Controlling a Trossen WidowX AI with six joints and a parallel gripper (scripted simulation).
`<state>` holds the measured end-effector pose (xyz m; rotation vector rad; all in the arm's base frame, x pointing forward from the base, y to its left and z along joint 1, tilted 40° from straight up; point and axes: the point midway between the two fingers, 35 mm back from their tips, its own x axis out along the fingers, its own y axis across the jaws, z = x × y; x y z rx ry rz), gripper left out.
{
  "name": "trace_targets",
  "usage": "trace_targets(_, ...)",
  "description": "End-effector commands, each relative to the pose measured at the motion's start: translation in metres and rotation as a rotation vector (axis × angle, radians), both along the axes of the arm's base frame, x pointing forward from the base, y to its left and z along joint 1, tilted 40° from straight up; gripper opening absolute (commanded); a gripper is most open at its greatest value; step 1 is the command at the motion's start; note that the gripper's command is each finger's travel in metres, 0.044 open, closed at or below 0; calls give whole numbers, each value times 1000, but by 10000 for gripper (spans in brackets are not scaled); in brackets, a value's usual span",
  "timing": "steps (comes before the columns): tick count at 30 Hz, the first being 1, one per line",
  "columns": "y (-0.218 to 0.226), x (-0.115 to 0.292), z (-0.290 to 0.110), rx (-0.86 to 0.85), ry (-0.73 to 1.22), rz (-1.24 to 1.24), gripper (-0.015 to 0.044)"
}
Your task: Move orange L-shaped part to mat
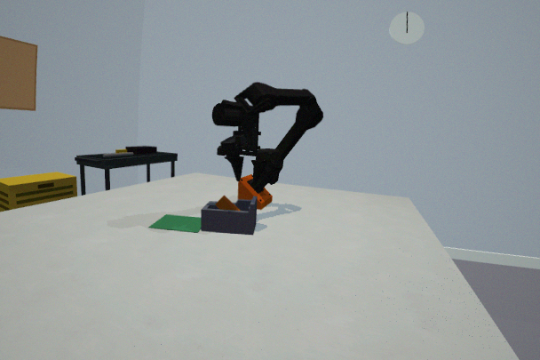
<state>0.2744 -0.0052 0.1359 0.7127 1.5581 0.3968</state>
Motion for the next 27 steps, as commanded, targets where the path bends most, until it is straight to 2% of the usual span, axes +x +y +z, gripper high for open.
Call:
trace_targets(1,-20,13,-13,-2,299,-359,280)
trace_targets(7,-41,23,-29,3,669,-791,280)
trace_targets(20,-41,23,-31,3,680,-804,280)
trace_targets(27,-24,23,-51,3,680,-804,280)
